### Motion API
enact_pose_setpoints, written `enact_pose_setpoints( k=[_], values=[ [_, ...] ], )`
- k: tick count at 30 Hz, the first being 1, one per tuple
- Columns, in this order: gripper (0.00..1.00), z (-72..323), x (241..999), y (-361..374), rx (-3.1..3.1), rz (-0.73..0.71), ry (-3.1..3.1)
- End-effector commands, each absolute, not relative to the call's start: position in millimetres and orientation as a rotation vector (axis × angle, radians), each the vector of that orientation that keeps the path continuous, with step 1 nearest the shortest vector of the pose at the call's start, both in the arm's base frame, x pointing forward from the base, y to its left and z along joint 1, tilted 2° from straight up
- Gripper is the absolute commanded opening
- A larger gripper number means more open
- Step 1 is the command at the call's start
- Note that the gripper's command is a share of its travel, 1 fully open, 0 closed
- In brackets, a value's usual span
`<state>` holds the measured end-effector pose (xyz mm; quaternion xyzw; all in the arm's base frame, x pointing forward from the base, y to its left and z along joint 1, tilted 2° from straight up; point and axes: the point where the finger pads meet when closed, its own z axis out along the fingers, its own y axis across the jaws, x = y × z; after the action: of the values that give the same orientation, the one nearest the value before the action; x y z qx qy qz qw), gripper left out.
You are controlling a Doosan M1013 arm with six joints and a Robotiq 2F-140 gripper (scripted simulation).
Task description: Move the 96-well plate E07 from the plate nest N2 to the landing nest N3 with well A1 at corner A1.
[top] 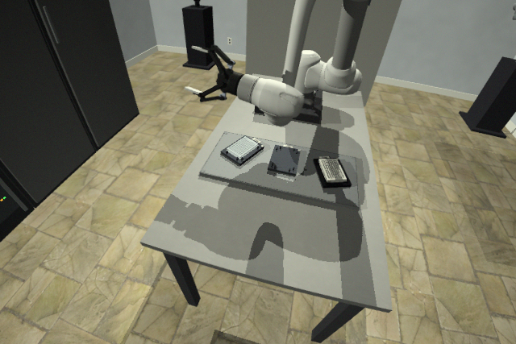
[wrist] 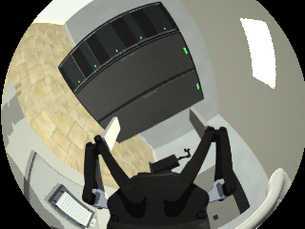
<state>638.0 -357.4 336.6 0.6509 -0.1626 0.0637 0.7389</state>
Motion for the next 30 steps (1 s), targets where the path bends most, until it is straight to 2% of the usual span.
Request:
enact_pose_setpoints(
  k=[1, 20, 23, 26, 29, 30],
  values=[
    [1.00, 337, 638, -357, 1.428, 0.140, -0.357],
    [1.00, 333, 637, -356, 1.447, 0.139, -0.360],
    [1.00, 314, 633, -344, 1.552, 0.135, -0.381],
    [1.00, 274, 624, -320, 1.775, 0.118, -0.425],
    [1.00, 256, 620, -309, 1.873, 0.110, -0.444],
    [1.00, 237, 616, -297, 1.979, 0.102, -0.465]
  ],
)
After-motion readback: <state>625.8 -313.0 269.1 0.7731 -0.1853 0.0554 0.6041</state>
